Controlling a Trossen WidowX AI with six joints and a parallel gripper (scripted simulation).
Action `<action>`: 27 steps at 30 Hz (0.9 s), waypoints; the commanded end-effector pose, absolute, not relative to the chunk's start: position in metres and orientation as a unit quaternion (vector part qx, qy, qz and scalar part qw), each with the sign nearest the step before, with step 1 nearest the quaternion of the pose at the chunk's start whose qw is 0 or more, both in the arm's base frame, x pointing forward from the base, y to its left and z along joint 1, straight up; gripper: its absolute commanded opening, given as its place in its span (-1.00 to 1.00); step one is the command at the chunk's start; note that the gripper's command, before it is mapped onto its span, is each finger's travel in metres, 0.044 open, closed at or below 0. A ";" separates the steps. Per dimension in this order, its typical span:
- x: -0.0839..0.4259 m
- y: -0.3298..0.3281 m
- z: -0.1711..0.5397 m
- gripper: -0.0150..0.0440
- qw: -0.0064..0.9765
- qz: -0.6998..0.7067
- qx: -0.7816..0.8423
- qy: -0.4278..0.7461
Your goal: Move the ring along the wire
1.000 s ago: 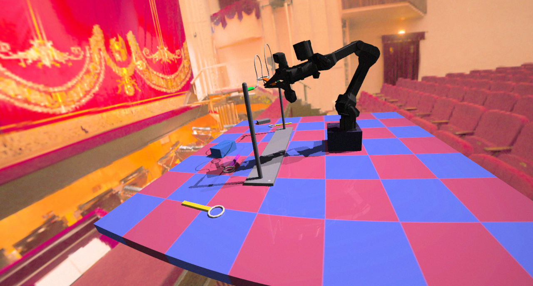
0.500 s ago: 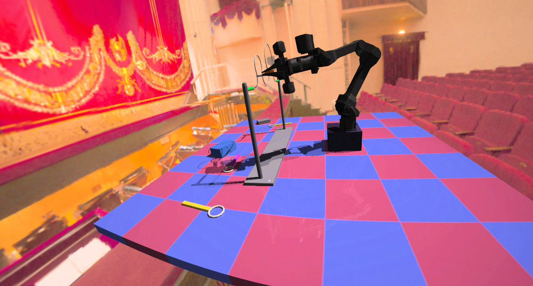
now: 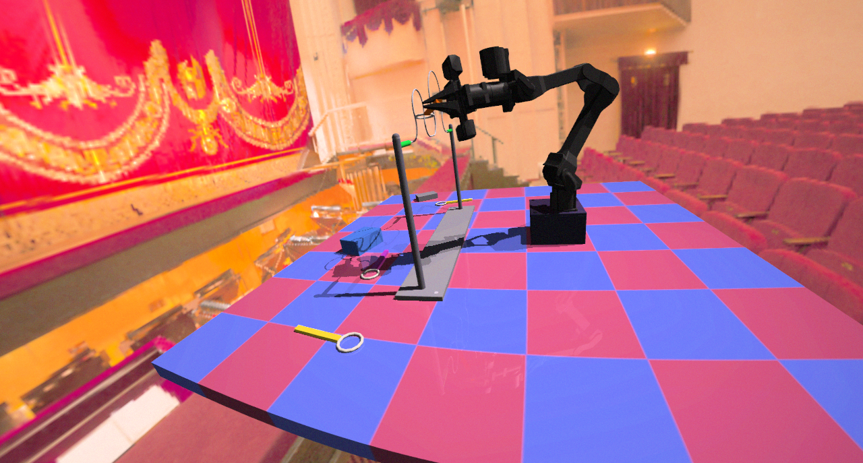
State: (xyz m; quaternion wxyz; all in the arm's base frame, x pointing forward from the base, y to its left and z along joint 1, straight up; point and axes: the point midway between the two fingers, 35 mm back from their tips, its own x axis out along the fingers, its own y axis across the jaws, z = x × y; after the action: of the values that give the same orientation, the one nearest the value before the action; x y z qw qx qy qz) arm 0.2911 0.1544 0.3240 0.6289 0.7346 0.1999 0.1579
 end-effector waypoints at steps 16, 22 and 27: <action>0.290 0.154 0.320 -1.00 0.705 0.136 0.662 0.216; 0.290 0.153 0.313 -1.00 0.744 0.122 0.618 0.224; 0.291 0.152 0.306 -1.00 0.775 0.109 0.578 0.229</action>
State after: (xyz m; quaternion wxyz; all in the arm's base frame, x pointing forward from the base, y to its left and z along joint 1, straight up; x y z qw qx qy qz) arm 0.2894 0.1525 0.3097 0.7545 0.6044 0.2267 0.1184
